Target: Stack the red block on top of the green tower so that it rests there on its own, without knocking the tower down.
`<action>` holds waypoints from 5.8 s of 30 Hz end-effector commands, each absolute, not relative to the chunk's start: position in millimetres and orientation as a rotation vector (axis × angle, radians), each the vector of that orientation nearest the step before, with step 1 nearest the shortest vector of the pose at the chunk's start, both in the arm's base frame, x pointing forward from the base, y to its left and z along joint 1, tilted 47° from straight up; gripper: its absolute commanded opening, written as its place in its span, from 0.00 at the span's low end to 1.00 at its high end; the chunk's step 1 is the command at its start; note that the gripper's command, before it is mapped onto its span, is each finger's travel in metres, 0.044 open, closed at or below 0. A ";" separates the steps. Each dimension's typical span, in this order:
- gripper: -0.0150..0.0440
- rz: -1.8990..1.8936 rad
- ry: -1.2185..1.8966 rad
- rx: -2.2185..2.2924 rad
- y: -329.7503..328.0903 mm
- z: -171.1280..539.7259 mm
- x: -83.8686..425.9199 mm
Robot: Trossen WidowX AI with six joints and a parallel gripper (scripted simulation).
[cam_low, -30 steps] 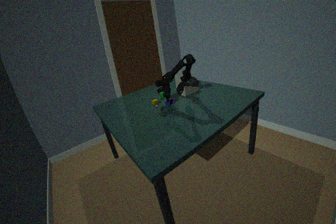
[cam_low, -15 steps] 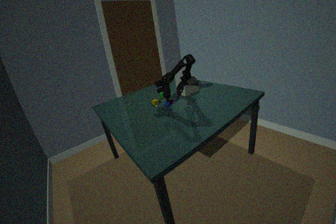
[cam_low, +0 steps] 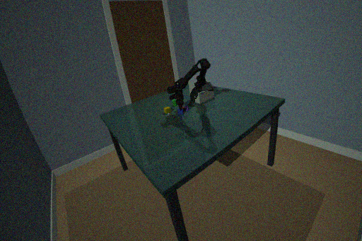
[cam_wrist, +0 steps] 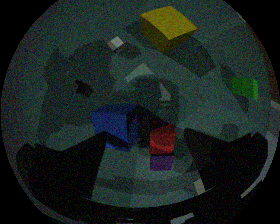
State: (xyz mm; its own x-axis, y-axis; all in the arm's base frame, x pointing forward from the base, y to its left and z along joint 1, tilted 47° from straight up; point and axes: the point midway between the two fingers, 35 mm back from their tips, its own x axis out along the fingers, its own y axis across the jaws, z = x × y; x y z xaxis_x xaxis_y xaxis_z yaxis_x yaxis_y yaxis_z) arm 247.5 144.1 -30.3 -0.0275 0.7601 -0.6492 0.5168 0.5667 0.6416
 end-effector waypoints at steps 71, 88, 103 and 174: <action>1.00 0.238 1.764 1.011 141.8 -34.2 231.2; 1.00 0.239 1.765 1.013 155.5 -46.4 228.2; 1.00 0.239 1.765 1.013 155.5 -46.4 228.2; 1.00 0.238 1.764 1.011 133.2 -26.5 232.2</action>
State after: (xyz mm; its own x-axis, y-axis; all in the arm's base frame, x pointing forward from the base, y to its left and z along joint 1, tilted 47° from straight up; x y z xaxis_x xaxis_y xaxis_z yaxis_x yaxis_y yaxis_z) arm 235.3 129.8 -23.0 -0.0964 0.7227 -0.6844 0.5106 0.6262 0.5893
